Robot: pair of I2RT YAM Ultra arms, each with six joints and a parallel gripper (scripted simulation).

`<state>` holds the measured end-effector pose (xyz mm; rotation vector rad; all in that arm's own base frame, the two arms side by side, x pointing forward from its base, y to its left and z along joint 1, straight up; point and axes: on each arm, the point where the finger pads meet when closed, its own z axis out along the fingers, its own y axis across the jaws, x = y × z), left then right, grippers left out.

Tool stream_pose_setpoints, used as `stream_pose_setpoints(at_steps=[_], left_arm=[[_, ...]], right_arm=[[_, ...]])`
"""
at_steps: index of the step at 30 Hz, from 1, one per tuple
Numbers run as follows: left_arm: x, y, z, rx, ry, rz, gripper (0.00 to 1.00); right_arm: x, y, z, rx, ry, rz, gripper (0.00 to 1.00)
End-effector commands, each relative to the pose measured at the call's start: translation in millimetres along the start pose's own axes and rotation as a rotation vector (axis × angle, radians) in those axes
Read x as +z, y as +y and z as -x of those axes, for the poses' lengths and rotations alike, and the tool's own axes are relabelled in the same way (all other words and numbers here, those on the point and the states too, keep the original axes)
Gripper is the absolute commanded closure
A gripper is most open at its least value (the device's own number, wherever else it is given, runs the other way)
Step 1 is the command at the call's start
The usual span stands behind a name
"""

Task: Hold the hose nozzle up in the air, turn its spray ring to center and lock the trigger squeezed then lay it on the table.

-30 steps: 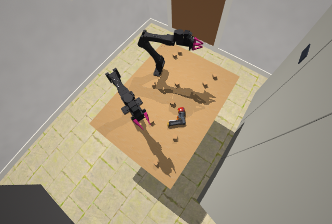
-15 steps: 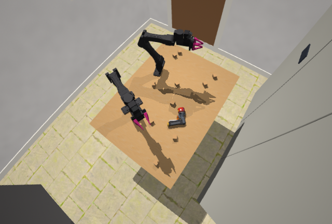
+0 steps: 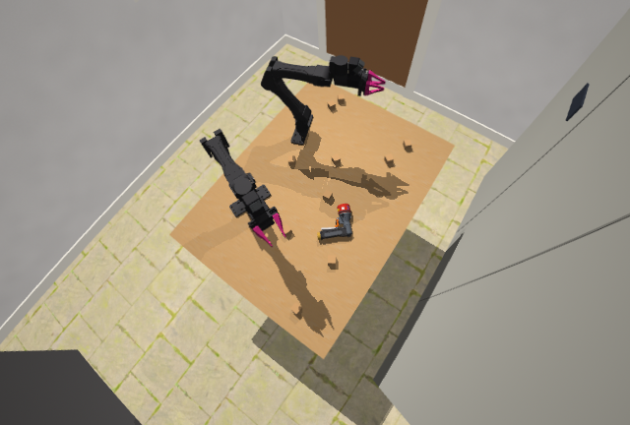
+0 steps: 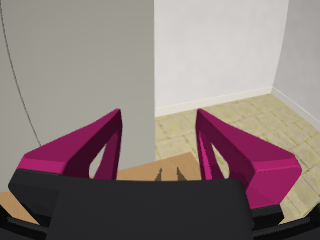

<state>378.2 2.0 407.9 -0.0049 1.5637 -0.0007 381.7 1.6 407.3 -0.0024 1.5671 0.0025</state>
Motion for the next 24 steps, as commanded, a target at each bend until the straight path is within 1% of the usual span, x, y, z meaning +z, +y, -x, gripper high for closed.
stream_pose_setpoints(at_steps=[1, 2, 3, 4, 24], left_arm=[[3.5, 2.6, 17.9, 0.003, -0.040, 0.009, 0.63], [5.3, 2.6, 15.8, 0.003, -0.035, 0.009, 0.63], [-1.4, 2.6, 23.8, 0.003, -0.057, 0.009, 0.63], [-1.7, 2.7, 24.1, 0.003, -0.058, 0.009, 0.63], [1.8, 2.9, 20.5, 0.003, -0.048, 0.009, 0.63]], right_arm=[[-3.2, -1.2, 7.0, 0.005, -0.013, -0.004, 0.50], [-3.4, -0.9, 7.0, 0.005, -0.013, -0.003, 0.50], [-3.5, -0.8, 7.0, 0.005, -0.013, -0.003, 0.50], [-3.7, -0.5, 7.1, 0.005, -0.014, -0.002, 0.50], [-4.4, 0.3, 7.2, 0.005, -0.015, 0.000, 0.50]])
